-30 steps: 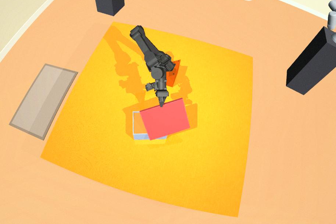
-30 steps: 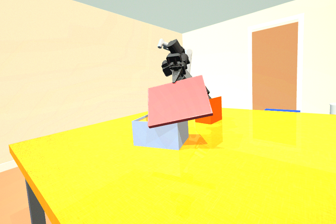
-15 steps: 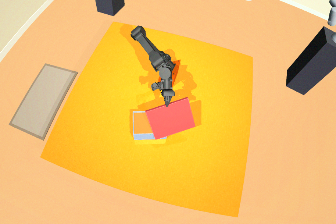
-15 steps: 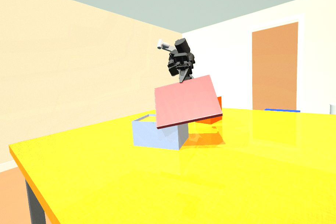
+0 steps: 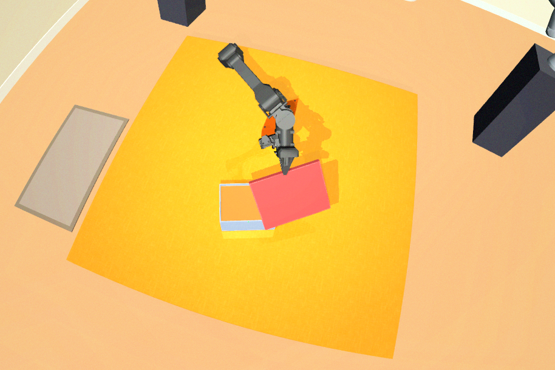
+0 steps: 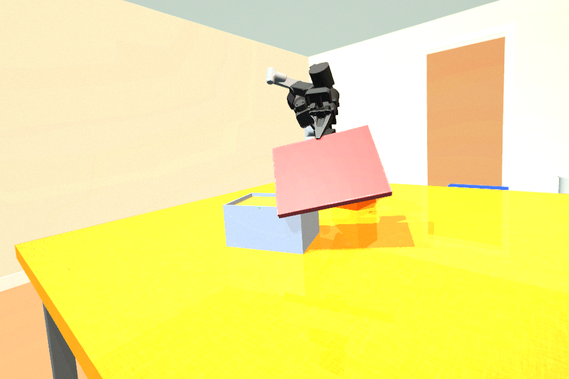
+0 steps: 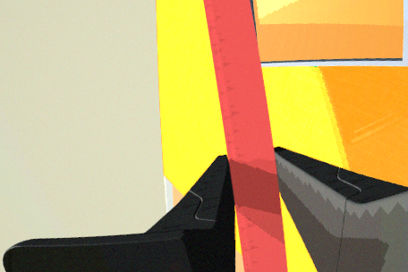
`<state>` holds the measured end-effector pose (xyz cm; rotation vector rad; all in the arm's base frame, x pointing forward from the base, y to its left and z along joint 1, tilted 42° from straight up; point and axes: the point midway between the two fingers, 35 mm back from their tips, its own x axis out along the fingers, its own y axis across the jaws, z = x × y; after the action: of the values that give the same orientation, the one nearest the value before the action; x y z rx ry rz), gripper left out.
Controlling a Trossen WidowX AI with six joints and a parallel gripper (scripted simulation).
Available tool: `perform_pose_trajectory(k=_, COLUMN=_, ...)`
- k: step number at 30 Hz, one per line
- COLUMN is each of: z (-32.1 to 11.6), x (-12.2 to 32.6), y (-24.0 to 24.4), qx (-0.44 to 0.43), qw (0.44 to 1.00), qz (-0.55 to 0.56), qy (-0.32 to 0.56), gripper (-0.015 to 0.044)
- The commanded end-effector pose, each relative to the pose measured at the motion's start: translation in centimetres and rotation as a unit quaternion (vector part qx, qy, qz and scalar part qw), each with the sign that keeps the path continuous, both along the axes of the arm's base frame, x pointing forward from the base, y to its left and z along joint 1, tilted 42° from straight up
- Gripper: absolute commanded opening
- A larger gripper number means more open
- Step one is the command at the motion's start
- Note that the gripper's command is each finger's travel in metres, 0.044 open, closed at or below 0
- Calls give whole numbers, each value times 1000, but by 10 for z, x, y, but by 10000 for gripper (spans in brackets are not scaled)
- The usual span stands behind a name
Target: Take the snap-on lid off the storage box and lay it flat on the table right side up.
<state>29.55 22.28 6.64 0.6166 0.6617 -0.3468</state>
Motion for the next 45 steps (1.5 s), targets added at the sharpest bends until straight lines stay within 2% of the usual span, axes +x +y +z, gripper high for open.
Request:
perform_pose_trajectory(k=1, z=-4, x=-4, y=5, qx=4, qw=1000, qz=-2, qy=-2, gripper=0)
perform_pose_trajectory(k=45, z=-56, x=-52, y=59, qx=6, qw=1000, qz=-2, qy=0, gripper=0)
